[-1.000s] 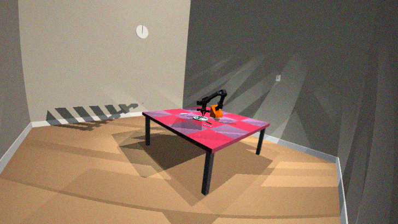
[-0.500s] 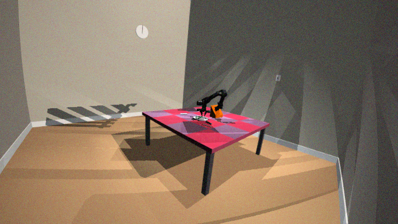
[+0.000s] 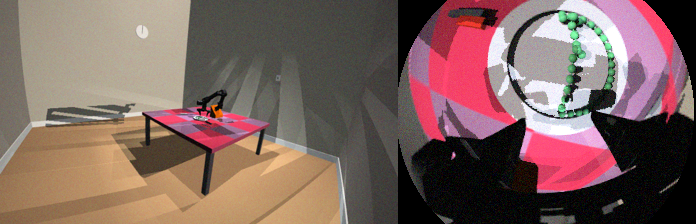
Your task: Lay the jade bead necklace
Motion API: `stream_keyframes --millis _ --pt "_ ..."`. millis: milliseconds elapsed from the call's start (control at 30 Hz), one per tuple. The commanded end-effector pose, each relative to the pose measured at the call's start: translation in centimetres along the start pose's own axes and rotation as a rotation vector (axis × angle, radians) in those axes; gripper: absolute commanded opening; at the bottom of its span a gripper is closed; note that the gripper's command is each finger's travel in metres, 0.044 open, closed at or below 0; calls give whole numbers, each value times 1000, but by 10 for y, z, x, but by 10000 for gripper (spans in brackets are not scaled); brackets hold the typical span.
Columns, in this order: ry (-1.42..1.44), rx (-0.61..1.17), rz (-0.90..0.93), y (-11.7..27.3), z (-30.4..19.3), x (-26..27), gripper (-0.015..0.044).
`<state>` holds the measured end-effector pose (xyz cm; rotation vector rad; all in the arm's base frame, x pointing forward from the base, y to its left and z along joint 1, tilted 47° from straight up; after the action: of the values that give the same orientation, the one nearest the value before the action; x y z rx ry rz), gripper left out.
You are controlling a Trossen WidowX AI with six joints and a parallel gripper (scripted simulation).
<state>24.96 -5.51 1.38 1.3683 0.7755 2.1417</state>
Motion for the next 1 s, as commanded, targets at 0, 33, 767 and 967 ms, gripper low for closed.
stream_keyframes --millis 0,33,767,967 --pt "2 -2 -1 1 0 0 440" --pt "2 -2 -1 1 0 0 440" --pt "-44 -2 -2 11 4 -2 361" --pt "-157 -2 -3 34 12 -3 204"
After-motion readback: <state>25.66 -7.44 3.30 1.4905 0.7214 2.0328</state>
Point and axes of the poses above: the point midway between the two fingers, 35 mm back from their tips, its own y axis back along the fingers, its own x axis across the jaws, z = x × y, the point moved 9 cm from there along y, back along the fingers, and after that the axes turned 3 degrees about -y, right-handed, at the moved point
